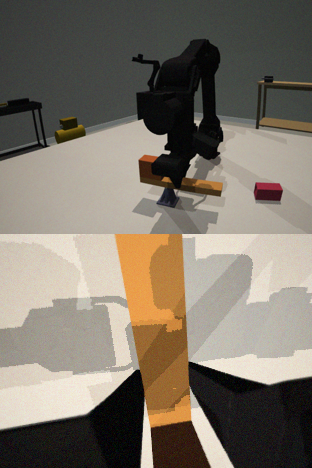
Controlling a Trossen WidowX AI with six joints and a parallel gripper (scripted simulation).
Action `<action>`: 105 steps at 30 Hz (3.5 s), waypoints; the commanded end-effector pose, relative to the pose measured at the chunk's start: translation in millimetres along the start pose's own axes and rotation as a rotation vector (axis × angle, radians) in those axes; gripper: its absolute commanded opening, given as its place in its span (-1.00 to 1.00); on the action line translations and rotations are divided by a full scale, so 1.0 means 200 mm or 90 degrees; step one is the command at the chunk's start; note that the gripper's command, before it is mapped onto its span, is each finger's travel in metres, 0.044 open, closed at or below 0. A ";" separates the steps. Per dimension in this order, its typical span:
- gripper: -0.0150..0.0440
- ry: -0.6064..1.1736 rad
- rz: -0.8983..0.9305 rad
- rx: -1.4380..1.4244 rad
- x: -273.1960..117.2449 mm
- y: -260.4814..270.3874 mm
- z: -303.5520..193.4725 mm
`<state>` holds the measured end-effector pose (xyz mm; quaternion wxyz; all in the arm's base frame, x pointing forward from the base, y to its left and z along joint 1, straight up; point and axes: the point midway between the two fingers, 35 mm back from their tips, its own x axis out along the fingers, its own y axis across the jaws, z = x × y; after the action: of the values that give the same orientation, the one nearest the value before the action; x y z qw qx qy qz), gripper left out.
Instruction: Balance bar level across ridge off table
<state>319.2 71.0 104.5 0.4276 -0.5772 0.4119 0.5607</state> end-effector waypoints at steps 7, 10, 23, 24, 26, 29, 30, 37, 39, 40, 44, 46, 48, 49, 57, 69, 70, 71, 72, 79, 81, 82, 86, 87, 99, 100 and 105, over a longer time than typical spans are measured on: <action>-0.49 0.000 0.000 0.000 0.00 0.00 0.00; -0.49 0.000 0.000 0.000 0.00 0.00 0.00; 0.07 0.000 0.000 0.000 0.00 0.00 0.00; 0.07 0.000 0.000 0.000 0.00 0.00 0.00; 0.07 0.000 0.000 0.000 0.00 0.00 0.00; 0.07 0.000 0.000 0.000 0.00 0.00 0.00; 0.07 0.000 0.000 0.000 0.00 0.00 0.00; 0.08 0.000 0.000 0.000 0.00 0.00 0.00; 0.08 0.000 0.000 0.000 0.00 0.00 0.00; 0.08 0.000 0.000 0.000 0.00 0.00 0.00; 0.08 0.000 0.000 0.000 0.00 0.00 0.00; 0.08 0.000 0.000 0.000 0.00 0.00 0.00; 0.08 0.000 0.000 0.000 0.00 0.00 0.00; 0.08 0.000 0.000 0.000 0.00 0.00 0.00; 0.09 0.000 0.000 0.000 0.00 0.00 0.00; 0.14 0.000 0.000 0.000 0.00 0.00 0.00; 0.14 0.000 0.000 0.000 0.00 0.00 0.00; 0.14 0.000 0.000 0.000 0.00 0.00 0.00; 0.14 0.000 0.000 0.000 0.00 0.00 0.00; 0.31 0.000 0.000 0.000 0.00 0.00 0.00; 0.49 0.000 0.000 0.000 0.00 0.00 0.00; 0.58 0.000 0.000 0.000 0.00 0.00 0.00; 0.94 0.000 0.000 0.000 0.00 0.00 0.00; 1.00 0.000 0.000 0.000 0.00 0.00 0.00; 1.00 0.000 0.000 0.000 -0.47 -0.01 0.00; 1.00 0.000 0.000 0.000 -0.49 0.00 0.00; 1.00 0.000 0.000 0.000 -0.50 0.00 0.00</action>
<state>317.4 70.6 200.0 0.4301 -0.5795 0.4091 0.5585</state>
